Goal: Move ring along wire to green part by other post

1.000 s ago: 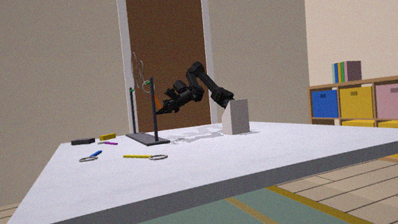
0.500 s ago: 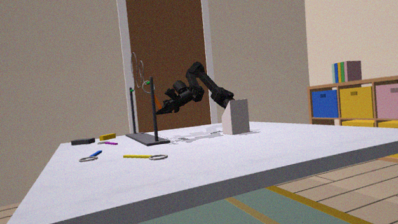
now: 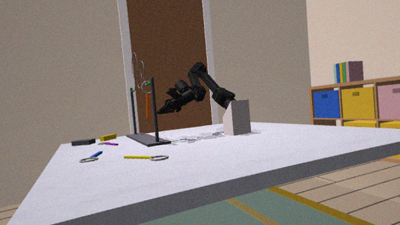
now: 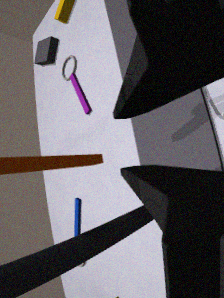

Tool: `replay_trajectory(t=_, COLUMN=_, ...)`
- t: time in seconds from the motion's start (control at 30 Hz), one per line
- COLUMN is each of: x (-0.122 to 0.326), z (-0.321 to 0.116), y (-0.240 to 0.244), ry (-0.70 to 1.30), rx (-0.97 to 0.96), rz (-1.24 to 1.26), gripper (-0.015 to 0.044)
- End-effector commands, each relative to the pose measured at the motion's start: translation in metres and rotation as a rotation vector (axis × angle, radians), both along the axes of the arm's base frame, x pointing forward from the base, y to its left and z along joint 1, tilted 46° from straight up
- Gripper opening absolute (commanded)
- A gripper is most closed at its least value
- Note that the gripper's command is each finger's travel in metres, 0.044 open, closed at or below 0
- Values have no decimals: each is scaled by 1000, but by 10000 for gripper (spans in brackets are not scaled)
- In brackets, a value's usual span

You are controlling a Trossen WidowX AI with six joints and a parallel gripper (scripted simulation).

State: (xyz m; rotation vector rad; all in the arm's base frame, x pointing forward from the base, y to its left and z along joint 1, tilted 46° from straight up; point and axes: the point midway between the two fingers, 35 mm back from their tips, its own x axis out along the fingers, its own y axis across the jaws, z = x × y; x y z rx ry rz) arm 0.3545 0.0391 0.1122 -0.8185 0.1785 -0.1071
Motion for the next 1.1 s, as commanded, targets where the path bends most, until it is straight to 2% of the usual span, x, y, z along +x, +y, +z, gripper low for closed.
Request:
replay_trajectory(t=0.0, x=-11, z=0, y=2, ry=7, rx=0, rz=-3, gripper=160)
replay_trajectory(t=0.33, x=-42, z=2, y=6, ry=9, rx=-2, rz=-2, gripper=160)
replay_trajectory(t=1.03, x=-43, z=2, y=6, ry=9, rx=-2, rz=-2, gripper=160)
replay_trajectory(t=1.07, x=-44, z=3, y=7, ry=6, rx=-3, rz=2, gripper=186)
